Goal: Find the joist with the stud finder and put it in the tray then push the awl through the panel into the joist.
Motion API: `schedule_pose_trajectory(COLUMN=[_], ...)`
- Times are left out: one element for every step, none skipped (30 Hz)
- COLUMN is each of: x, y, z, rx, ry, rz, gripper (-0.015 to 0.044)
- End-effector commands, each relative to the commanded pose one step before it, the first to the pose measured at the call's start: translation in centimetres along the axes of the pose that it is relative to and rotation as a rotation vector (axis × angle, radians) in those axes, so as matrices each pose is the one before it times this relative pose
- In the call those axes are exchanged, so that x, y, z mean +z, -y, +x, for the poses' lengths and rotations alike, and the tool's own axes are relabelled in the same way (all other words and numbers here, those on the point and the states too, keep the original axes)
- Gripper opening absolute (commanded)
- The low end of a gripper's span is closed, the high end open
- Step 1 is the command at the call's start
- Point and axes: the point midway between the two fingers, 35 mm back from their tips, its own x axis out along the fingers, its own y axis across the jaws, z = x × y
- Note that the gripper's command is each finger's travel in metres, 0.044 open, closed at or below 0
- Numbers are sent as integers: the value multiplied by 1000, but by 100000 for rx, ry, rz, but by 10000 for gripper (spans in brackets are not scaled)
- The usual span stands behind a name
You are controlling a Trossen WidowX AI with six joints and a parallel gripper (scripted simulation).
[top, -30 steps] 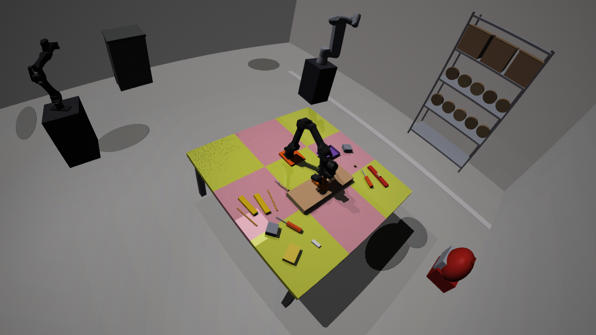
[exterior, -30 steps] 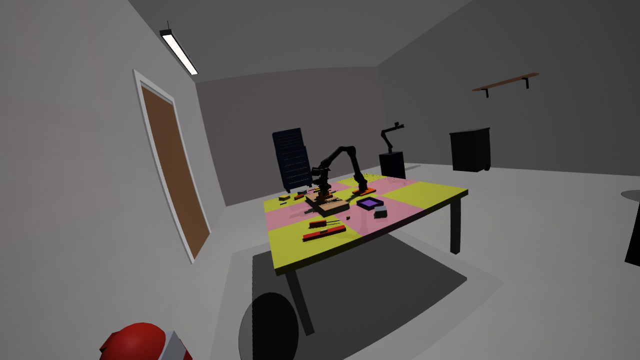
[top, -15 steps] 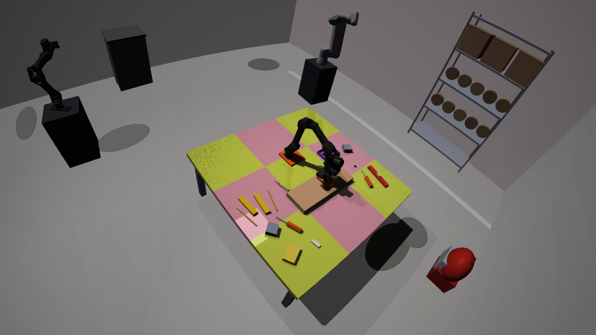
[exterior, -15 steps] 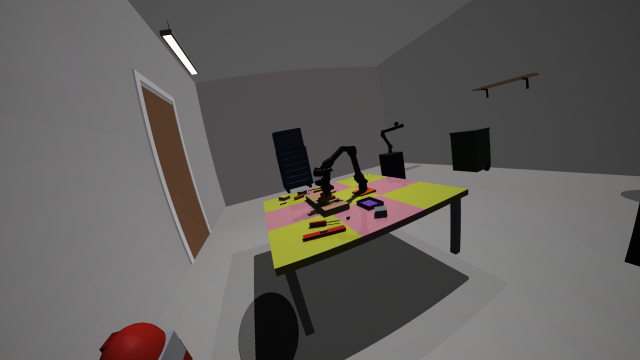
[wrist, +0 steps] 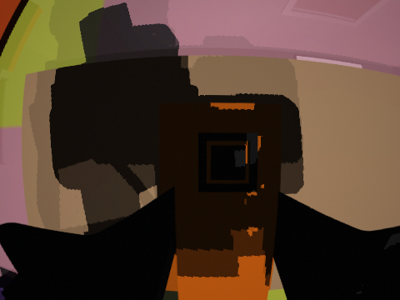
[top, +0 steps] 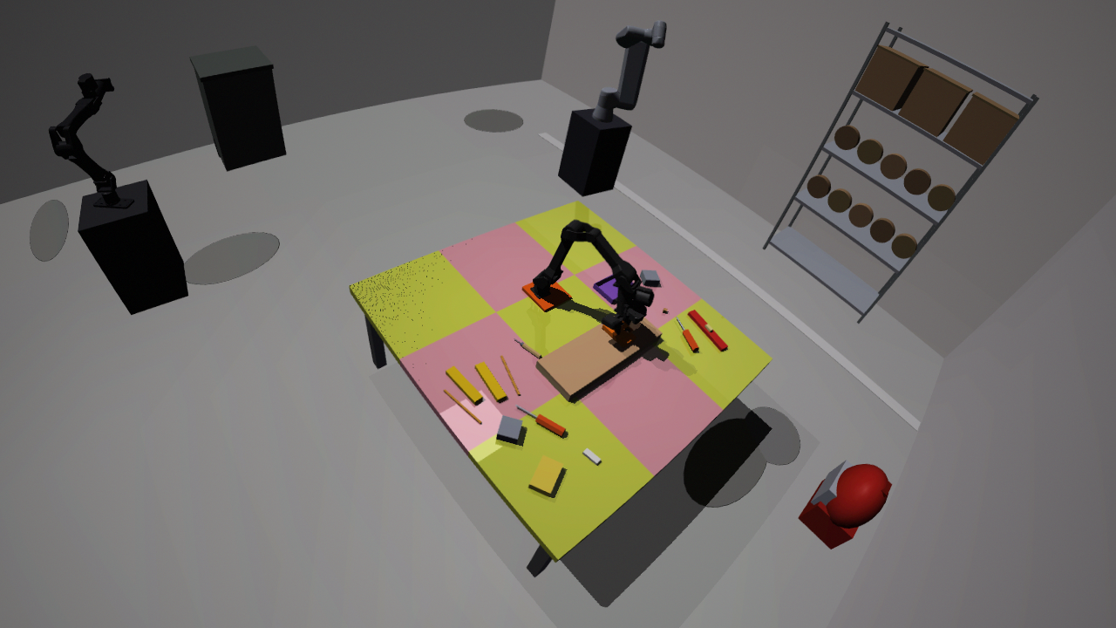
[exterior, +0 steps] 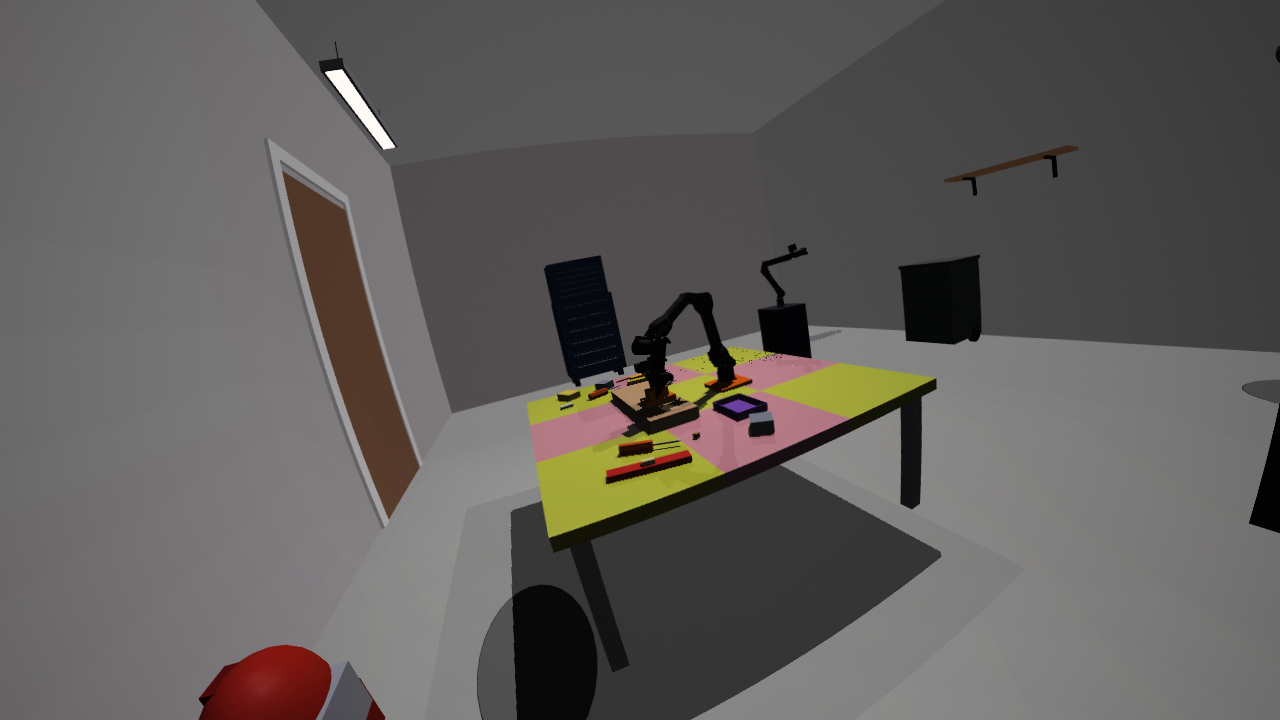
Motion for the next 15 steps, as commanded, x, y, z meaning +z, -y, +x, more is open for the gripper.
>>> schedule_pose_trajectory(x=[-19,1,1,1,1,1,1,1,1,1,1,1,1,1,1], y=[-1773,-351,-351,-350,-350,-350,-350,-350,-350,-350,-350,-350,-350,-350,-350], z=[-28,-2,-2,-2,-2,-2,-2,-2,-2,-2,-2,-2,-2,-3,-3], rx=[535,34,34,34,34,34,34,34,34,34,34,34,34,34,34], ry=[-103,-2,-2,-2,-2,-2,-2,-2,-2,-2,-2,-2,-2,-2,-2], rz=[-144,12,12,12,12,12,12,12,12,12,12,12,12,12,11], gripper=[0,0,0,0,0,0,0,0,0,0,0,0,0,0,0])
